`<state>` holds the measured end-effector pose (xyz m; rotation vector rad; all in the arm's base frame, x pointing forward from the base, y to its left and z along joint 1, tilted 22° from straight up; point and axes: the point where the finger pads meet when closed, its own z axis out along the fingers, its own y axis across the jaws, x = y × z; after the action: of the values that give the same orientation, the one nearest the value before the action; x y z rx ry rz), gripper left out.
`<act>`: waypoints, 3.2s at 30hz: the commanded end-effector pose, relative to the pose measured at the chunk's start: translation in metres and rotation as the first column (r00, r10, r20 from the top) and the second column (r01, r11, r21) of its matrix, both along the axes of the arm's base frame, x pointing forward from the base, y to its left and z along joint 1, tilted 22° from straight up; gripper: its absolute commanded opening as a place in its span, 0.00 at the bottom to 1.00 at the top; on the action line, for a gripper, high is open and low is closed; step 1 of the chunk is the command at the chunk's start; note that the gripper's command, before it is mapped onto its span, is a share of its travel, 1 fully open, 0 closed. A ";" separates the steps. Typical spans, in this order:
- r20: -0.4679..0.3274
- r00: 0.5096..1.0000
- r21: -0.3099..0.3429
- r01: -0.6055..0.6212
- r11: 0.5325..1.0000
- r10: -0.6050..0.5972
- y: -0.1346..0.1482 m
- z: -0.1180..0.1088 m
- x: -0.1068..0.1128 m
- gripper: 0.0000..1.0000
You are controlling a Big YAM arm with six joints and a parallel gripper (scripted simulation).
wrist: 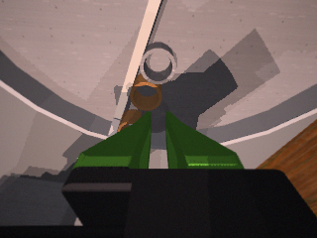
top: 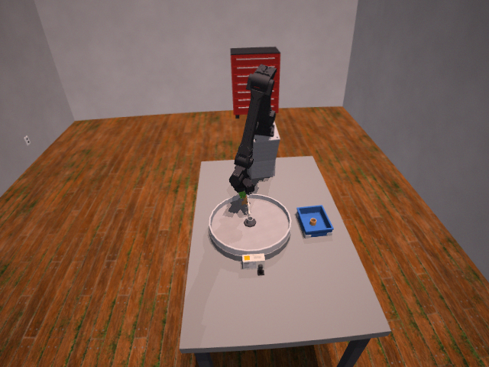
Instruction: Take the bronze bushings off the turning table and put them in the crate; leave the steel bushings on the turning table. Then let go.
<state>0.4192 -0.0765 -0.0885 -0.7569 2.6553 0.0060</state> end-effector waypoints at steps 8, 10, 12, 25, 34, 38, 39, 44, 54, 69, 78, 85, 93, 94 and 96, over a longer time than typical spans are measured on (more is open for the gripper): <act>0.018 1.000 -0.006 -0.018 1.000 0.018 0.001 0.007 0.005 0.13; 0.018 1.000 -0.006 -0.018 1.000 0.018 0.001 0.007 0.005 0.13; 0.018 1.000 -0.006 -0.018 1.000 0.018 0.001 0.007 0.005 0.13; 0.020 1.000 -0.006 -0.019 1.000 0.019 0.003 0.007 0.003 0.13; 0.028 0.999 -0.008 -0.019 1.000 0.019 0.002 0.009 0.007 0.13; 0.028 0.999 -0.008 -0.019 1.000 0.019 0.002 0.009 0.007 0.13; 0.028 0.999 -0.008 -0.019 1.000 0.019 0.002 0.009 0.007 0.13; 0.028 0.999 -0.008 -0.019 1.000 0.019 0.002 0.009 0.007 0.13; 0.028 0.999 -0.008 -0.019 1.000 0.019 0.002 0.009 0.007 0.13; 0.028 0.999 -0.008 -0.020 1.000 0.020 0.003 0.010 0.009 0.13; 0.027 0.999 -0.007 -0.020 1.000 0.020 0.004 0.011 0.010 0.13; 0.027 0.999 -0.007 -0.020 1.000 0.020 0.004 0.011 0.010 0.13; 0.027 0.999 -0.007 -0.020 1.000 0.020 0.004 0.011 0.010 0.13; 0.027 0.999 -0.007 -0.020 1.000 0.020 0.004 0.011 0.010 0.13; 0.027 0.999 -0.007 -0.020 1.000 0.020 0.004 0.011 0.010 0.13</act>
<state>0.4179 -0.0762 -0.0890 -0.7584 2.6568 0.0073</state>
